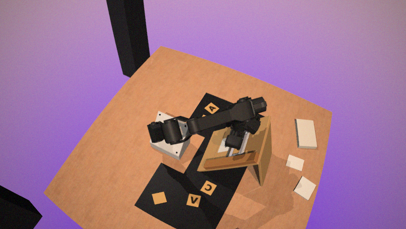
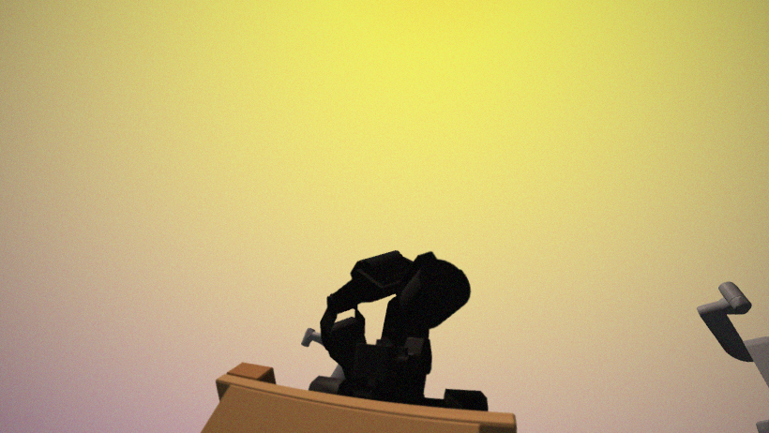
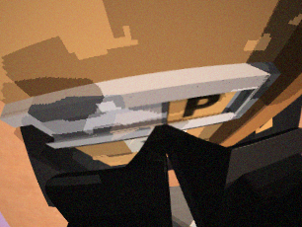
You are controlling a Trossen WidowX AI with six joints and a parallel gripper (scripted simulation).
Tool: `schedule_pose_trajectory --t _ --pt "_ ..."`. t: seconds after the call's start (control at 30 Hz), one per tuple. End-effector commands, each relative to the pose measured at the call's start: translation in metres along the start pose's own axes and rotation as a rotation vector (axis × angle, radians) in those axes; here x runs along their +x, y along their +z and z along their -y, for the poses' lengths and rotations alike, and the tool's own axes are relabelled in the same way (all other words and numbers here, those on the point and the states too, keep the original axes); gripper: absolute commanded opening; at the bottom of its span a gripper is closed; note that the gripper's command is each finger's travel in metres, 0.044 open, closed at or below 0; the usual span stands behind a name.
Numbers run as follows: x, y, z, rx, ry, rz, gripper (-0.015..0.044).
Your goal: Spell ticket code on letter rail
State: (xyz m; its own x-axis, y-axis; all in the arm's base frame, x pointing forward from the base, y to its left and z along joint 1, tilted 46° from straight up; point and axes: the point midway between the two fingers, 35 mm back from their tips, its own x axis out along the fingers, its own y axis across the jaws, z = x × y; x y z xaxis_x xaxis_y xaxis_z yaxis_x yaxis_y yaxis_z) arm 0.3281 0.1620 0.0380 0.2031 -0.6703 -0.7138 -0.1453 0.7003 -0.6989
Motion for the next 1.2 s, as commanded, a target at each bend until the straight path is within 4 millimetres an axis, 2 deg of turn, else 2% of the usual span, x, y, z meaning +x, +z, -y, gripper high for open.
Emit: schedule_pose_trajectory --t 0.0,1.17 --pt "0.001 0.003 0.0 -0.001 -0.001 0.005 0.0" --pt "0.01 0.011 0.002 -0.001 -0.002 0.005 0.0"
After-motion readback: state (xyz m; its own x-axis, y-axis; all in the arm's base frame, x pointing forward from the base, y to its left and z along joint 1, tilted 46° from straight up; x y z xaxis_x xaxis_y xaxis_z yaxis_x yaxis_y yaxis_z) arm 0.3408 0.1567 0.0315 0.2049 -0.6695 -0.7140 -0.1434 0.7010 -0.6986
